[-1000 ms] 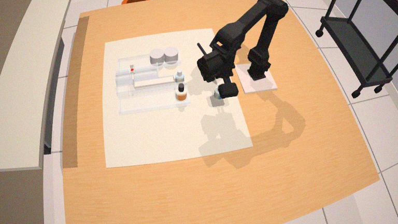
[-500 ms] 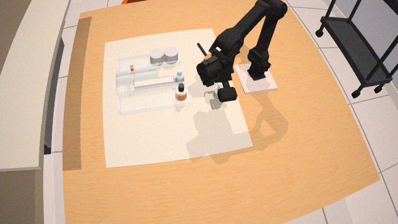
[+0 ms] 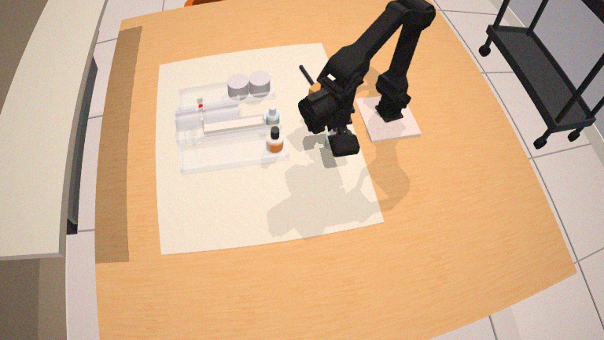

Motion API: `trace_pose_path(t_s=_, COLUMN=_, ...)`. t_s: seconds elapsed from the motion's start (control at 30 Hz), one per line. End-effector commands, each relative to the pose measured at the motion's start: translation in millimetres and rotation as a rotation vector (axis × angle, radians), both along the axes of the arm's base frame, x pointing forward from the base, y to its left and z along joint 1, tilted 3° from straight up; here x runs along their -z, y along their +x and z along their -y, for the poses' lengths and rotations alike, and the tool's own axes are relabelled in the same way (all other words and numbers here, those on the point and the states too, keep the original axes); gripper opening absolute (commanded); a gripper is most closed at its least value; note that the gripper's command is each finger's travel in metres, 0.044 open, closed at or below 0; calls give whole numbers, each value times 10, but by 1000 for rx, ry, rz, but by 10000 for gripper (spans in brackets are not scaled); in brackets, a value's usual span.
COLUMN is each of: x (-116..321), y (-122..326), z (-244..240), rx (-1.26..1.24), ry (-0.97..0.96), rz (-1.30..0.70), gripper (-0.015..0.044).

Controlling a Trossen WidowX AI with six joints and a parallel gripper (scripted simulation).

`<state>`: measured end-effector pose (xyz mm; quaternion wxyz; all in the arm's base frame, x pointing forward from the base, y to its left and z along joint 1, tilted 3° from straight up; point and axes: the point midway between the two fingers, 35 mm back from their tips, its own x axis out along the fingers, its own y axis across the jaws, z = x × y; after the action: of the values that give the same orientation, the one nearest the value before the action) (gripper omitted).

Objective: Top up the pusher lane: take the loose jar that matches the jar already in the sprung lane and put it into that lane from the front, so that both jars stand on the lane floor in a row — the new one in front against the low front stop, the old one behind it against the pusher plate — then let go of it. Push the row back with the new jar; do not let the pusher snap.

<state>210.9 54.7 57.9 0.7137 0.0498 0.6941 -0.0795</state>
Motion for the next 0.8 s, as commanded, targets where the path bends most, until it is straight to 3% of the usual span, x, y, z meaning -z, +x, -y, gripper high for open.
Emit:
trace_pose_path(t_s=0.0, x=5, y=4, z=5, rx=-4, ry=-3, rz=2, gripper=138)
trace_pose_path(t_s=0.13, x=5, y=4, z=5, rx=-4, ry=-3, rz=2, gripper=111)
trace_pose_path(t_s=0.3, x=-125, y=16, z=0, rx=-4, ry=-3, rz=2, gripper=0)
trace_pose_path(t_s=0.77, x=-876, y=-60, z=10, rx=-4, ry=-3, rz=2, gripper=0)
